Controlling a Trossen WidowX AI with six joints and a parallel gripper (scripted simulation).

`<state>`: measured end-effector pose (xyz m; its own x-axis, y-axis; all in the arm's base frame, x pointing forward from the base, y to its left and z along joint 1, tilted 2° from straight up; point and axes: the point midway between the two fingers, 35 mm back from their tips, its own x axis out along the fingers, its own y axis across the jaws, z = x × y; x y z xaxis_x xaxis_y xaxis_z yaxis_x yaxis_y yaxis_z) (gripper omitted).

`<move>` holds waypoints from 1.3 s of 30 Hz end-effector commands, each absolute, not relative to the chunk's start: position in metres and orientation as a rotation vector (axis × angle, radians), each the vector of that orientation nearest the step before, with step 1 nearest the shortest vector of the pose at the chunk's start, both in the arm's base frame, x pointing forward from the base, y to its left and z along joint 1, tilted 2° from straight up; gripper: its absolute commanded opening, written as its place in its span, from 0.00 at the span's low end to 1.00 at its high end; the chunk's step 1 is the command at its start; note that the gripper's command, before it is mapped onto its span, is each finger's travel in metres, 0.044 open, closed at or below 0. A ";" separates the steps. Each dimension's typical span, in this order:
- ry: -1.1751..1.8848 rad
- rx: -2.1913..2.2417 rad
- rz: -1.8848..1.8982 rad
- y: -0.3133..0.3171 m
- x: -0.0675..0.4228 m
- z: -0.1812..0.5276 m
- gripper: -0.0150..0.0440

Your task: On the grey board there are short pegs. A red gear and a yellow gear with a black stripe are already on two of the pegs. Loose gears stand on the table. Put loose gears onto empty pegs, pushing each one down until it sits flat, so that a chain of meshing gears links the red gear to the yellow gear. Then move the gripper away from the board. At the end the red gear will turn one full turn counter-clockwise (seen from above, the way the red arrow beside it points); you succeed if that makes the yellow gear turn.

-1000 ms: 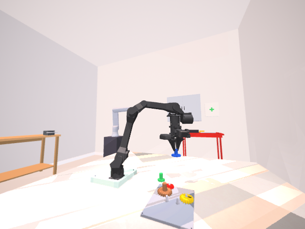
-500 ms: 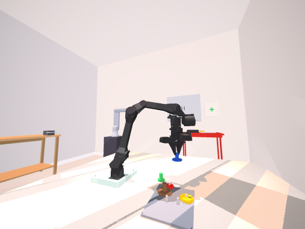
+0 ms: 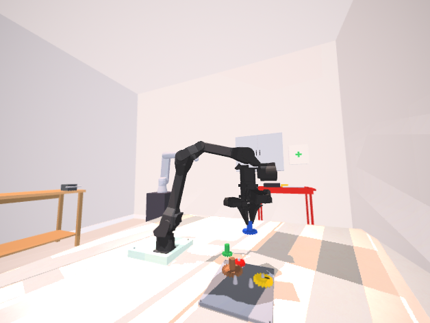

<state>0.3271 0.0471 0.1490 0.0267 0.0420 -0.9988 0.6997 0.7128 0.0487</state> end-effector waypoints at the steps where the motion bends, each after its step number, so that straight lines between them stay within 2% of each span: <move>1: 1.474 0.641 -0.568 0.037 0.326 0.145 0.25; 39: 1.475 0.633 -0.575 -0.047 0.314 0.111 0.25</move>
<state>0.3171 -0.0414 0.1138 0.0253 0.0305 -0.9992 0.6984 0.7146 0.0395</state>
